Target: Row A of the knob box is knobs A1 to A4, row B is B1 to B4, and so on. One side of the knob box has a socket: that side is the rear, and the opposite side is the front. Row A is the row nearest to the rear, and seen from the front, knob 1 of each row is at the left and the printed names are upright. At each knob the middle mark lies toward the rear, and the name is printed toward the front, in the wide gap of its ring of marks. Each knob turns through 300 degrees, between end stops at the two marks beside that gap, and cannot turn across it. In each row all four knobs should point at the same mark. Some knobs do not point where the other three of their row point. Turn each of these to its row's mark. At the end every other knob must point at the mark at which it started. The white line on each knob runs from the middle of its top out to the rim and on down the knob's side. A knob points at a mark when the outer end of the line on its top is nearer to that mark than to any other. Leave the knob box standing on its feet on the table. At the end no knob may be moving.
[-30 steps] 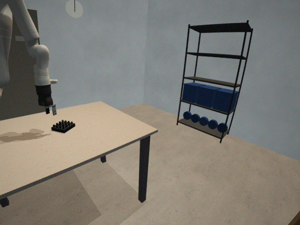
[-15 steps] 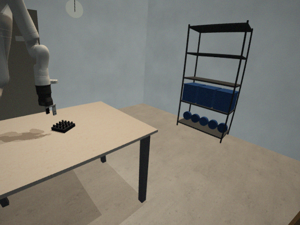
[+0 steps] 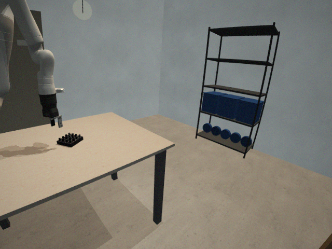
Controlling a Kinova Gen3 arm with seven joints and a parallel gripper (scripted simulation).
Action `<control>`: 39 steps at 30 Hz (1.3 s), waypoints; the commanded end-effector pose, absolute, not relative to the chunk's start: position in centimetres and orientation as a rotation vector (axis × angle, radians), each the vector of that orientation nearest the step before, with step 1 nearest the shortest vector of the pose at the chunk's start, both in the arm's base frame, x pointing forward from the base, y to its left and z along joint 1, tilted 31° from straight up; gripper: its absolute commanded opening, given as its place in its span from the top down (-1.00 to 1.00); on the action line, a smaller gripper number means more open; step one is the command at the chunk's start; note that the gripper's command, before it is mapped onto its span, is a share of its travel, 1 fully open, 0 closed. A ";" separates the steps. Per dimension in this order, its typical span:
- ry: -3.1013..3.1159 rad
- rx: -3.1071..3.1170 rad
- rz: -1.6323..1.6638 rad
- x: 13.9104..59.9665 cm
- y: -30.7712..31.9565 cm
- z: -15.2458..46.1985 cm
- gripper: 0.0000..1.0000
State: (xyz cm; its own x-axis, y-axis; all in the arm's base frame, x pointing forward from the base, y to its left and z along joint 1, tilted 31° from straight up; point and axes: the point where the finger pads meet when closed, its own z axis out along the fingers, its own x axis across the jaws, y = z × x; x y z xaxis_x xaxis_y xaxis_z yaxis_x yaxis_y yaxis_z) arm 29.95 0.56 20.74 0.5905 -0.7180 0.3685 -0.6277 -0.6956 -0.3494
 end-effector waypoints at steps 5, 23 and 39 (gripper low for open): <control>1.166 -2.613 -0.727 30.0 0.5 20.7 -1.00; 1.429 -2.440 -0.659 30.4 0.7 20.8 -1.00; 1.835 -2.087 -0.540 31.1 0.8 20.8 -1.00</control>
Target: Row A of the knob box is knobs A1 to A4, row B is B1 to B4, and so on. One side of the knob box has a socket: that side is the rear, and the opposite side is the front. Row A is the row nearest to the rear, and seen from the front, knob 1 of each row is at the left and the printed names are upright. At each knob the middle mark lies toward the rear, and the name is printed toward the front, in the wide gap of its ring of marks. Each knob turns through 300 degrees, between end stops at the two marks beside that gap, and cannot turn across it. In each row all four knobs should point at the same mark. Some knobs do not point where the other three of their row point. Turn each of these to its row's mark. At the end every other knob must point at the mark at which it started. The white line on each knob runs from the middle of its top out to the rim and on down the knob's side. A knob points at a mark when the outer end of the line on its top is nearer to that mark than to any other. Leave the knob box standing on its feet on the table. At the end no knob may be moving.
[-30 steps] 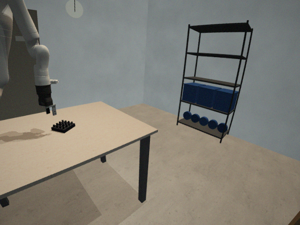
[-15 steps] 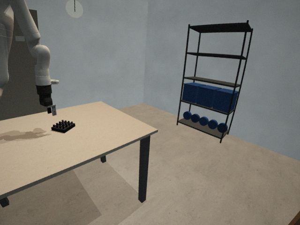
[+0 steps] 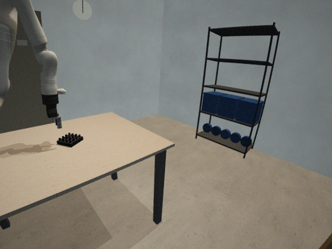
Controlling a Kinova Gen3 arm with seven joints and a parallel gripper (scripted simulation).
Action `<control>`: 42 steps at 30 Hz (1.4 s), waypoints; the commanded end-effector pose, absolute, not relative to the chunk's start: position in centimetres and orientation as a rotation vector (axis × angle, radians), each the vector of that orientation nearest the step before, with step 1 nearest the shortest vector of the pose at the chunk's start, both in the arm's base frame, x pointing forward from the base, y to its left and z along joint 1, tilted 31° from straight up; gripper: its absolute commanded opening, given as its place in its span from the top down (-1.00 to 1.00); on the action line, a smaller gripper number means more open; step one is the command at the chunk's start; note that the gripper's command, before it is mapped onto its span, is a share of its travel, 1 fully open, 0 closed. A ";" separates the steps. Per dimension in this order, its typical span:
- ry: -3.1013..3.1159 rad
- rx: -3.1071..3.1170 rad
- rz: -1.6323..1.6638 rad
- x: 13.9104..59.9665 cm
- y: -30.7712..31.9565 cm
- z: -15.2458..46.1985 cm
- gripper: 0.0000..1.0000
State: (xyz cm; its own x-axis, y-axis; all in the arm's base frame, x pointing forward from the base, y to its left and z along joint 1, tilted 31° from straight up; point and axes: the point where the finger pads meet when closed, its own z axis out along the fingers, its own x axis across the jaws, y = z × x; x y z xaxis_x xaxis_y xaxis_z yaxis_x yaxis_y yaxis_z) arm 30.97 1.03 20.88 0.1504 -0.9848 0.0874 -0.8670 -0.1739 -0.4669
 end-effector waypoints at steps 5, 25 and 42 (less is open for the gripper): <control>1.996 -1.906 -0.485 31.4 0.7 20.8 -1.00; 2.465 -1.100 -0.270 32.6 0.3 20.5 -1.00; 2.643 -0.291 -0.072 33.8 -0.1 20.2 -1.00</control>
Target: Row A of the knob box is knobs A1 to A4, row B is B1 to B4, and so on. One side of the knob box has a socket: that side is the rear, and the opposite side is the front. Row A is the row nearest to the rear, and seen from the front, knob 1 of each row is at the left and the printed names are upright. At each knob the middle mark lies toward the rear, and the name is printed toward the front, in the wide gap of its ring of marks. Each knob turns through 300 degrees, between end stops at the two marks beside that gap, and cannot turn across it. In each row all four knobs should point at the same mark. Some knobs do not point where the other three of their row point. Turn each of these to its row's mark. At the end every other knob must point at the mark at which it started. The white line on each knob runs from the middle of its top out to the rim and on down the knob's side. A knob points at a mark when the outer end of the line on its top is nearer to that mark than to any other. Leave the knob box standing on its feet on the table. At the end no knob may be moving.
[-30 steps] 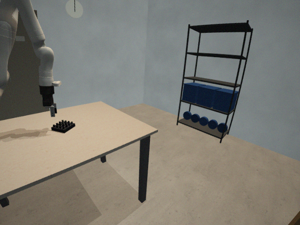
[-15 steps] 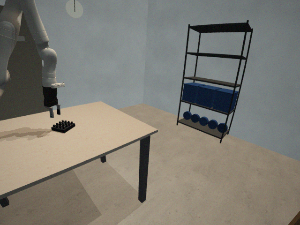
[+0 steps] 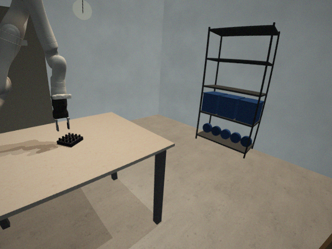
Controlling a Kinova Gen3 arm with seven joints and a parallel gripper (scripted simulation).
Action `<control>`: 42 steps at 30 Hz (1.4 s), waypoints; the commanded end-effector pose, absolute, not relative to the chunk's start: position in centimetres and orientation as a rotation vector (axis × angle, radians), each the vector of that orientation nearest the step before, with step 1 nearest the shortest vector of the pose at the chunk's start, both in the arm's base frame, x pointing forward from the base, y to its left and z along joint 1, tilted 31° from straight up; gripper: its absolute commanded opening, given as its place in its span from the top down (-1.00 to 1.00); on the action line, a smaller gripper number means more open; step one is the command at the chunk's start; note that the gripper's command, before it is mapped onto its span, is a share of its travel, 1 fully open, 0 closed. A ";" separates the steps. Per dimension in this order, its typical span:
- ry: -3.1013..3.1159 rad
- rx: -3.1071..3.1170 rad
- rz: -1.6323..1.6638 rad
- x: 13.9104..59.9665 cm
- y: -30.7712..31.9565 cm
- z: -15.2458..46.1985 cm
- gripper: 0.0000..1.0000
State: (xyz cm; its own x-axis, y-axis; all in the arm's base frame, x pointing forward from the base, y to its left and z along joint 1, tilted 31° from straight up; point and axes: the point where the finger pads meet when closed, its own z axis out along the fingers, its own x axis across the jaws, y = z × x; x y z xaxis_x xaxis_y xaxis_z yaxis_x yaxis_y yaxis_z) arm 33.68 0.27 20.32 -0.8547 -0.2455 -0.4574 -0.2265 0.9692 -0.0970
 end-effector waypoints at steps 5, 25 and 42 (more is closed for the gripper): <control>2.649 -0.091 -0.022 34.1 -0.2 20.1 -1.00; 2.554 0.606 0.158 35.6 -0.4 20.1 -1.00; 2.465 0.881 0.235 36.4 -0.4 20.3 -1.00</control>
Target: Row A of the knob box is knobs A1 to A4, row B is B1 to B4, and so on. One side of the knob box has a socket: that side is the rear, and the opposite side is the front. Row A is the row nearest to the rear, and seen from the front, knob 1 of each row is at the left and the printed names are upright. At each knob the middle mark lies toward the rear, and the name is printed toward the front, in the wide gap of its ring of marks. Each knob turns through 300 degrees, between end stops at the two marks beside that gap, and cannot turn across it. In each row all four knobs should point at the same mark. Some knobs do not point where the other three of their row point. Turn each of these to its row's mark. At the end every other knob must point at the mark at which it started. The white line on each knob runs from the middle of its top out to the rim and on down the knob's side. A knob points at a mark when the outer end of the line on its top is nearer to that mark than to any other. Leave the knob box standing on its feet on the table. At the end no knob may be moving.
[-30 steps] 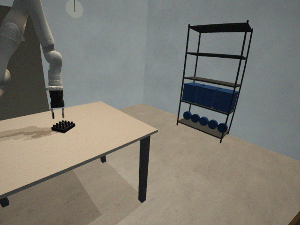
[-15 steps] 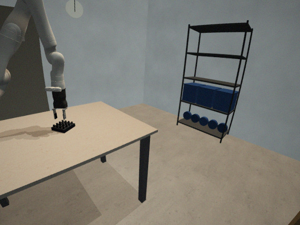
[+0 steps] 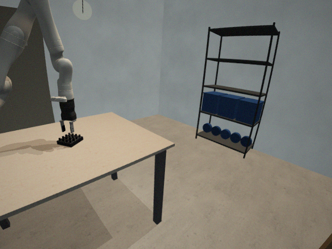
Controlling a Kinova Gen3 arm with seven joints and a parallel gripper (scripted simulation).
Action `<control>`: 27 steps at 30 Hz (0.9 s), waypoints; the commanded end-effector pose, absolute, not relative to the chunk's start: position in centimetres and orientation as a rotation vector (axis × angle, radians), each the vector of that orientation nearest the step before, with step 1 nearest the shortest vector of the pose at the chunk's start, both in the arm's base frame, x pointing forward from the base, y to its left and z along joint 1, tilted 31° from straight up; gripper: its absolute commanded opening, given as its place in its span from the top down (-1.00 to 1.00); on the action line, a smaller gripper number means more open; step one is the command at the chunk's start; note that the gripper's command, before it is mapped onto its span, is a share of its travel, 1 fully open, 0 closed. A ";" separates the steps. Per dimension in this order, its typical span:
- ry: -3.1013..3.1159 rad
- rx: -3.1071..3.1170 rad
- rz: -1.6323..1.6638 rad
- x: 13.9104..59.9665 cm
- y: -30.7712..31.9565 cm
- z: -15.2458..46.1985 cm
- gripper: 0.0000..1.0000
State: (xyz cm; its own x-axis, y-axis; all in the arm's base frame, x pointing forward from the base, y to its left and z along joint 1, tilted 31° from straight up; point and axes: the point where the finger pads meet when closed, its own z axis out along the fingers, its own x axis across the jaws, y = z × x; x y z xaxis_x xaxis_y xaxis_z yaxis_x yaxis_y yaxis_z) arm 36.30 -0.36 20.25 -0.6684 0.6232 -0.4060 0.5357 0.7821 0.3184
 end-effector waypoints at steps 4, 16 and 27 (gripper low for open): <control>2.452 0.912 0.244 36.5 -0.5 20.3 -1.00; 2.441 0.939 0.252 36.6 -0.5 20.3 -1.00; 2.441 0.940 0.253 36.6 -0.5 20.3 0.07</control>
State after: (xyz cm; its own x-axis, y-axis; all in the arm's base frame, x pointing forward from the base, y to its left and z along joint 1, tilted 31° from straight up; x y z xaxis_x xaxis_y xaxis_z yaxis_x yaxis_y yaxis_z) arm 36.54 -0.46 20.26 -0.6321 0.6687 -0.3915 0.5746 0.7434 0.3422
